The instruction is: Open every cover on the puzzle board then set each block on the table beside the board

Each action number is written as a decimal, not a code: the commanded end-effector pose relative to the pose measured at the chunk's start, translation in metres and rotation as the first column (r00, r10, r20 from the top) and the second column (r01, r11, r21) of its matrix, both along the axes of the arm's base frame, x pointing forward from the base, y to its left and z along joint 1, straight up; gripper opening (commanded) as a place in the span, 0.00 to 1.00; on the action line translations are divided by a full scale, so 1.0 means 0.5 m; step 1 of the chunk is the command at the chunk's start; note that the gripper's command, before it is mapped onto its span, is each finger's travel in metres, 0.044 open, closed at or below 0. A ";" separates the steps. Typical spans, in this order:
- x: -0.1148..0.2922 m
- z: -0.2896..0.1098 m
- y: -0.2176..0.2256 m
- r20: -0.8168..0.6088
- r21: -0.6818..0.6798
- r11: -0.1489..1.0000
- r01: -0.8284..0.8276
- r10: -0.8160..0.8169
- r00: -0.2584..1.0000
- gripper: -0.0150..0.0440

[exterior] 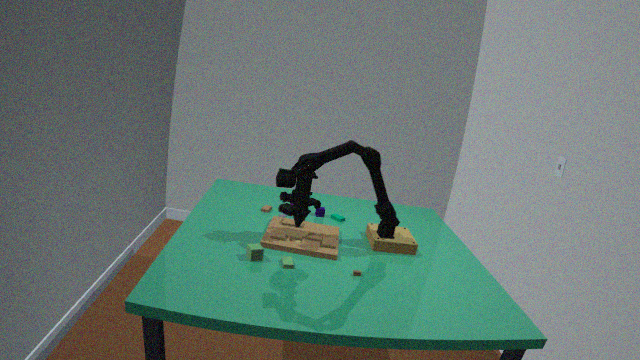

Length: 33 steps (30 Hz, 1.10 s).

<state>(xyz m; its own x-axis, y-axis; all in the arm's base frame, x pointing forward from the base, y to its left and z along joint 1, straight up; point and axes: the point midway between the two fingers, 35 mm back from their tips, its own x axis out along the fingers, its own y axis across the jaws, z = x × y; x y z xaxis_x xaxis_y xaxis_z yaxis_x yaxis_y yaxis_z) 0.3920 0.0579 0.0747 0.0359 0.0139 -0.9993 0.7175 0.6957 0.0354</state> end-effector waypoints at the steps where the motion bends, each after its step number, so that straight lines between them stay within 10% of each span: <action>1: -0.045 0.002 0.008 -0.009 0.008 0.951 0.308 -0.308 0.951 0.25; 10: -0.142 0.000 0.019 -0.030 0.016 0.568 0.823 -0.822 0.569 0.25; 33: -0.144 -0.001 0.019 -0.031 0.016 0.558 0.830 -0.829 0.558 0.25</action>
